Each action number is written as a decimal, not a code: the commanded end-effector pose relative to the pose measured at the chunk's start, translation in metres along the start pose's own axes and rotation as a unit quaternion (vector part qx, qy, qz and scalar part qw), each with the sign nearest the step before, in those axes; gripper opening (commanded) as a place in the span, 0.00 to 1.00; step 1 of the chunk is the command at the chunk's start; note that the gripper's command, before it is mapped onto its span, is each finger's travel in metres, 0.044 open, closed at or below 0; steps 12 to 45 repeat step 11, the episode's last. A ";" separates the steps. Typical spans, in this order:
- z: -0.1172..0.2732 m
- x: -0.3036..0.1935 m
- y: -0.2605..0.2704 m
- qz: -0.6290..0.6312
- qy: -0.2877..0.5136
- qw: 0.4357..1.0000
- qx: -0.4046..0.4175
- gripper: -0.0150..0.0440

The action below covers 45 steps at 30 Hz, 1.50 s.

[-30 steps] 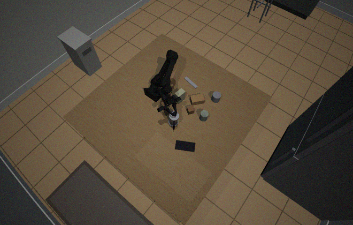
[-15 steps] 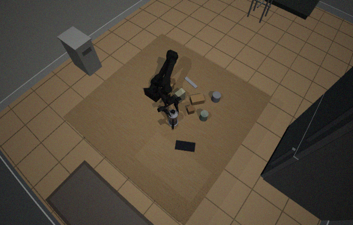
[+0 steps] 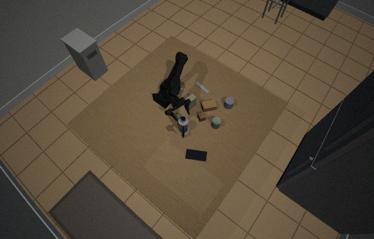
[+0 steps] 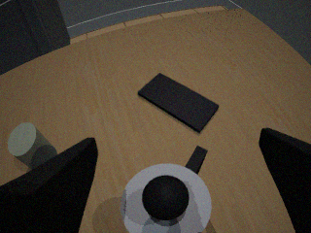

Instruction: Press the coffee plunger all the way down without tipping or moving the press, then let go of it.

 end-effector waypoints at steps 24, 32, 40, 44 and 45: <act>0.029 0.022 0.009 0.008 -0.007 1.000 0.005 1.00; 0.029 0.022 0.009 0.008 -0.007 1.000 0.005 1.00; 0.029 0.022 0.009 0.008 -0.007 1.000 0.005 1.00; 0.029 0.022 0.009 0.008 -0.007 1.000 0.005 1.00; 0.029 0.022 0.009 0.008 -0.007 1.000 0.005 1.00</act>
Point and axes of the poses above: the point midway between the two fingers, 35 mm back from their tips, its own z axis back along the fingers, its own y axis across the jaws, x = y × z, the point moved 2 cm from there along z, back along the fingers, and after that the axes turned 2 degrees about -z, right-handed, at the moved point
